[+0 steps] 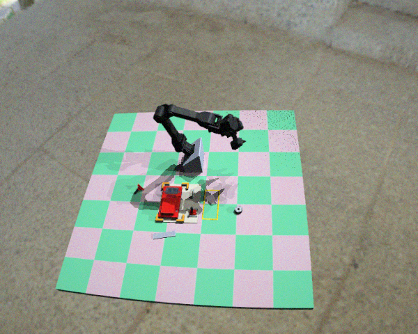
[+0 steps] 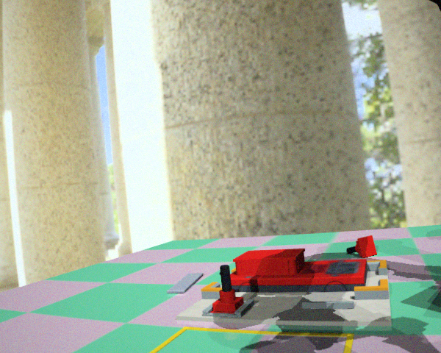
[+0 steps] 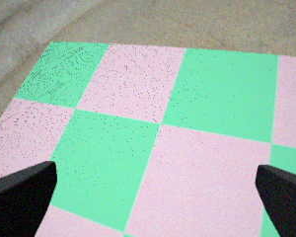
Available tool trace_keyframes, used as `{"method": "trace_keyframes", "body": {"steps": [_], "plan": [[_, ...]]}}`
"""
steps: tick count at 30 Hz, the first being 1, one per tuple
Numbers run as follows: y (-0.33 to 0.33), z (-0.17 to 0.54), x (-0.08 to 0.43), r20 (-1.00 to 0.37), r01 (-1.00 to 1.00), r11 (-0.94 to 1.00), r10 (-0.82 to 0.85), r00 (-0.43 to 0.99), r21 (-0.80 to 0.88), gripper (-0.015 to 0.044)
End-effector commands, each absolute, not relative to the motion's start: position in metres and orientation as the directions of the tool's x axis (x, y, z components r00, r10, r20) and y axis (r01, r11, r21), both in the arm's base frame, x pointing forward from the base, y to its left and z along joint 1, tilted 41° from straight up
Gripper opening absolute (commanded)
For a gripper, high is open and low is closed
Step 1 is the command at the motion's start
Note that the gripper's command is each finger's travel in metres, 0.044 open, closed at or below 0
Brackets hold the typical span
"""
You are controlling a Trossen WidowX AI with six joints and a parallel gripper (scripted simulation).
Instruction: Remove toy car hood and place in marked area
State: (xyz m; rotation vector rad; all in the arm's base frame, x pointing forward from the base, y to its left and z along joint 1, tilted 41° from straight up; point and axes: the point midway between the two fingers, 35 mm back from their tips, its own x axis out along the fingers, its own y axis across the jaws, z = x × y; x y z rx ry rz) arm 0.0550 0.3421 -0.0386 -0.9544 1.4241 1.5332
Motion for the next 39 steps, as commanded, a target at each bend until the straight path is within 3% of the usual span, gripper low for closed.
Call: {"method": "trace_keyframes", "body": {"steps": [1, 8, 18, 25, 32, 39], "plan": [[0.322, -0.027, 0.121, -0.964, -0.945, 0.192, 0.079, -0.253, 0.264, 0.0440], [0.263, -0.010, 0.215, -0.998, -0.858, 0.511, -0.020, -0.067, 0.048, 0.0440], [0.135, 0.031, 0.307, -0.960, -0.541, 0.796, -0.268, 0.085, -0.270, 0.0440], [0.048, 0.061, 0.332, -0.891, -0.287, 0.845, -0.446, 0.088, -0.452, 0.0440], [-0.052, 0.100, 0.336, -0.766, 0.020, 0.766, -0.643, 0.010, -0.643, 0.0440], [-0.056, 0.099, 0.340, -0.752, 0.046, 0.751, -0.659, -0.001, -0.658, 0.0440]]}}
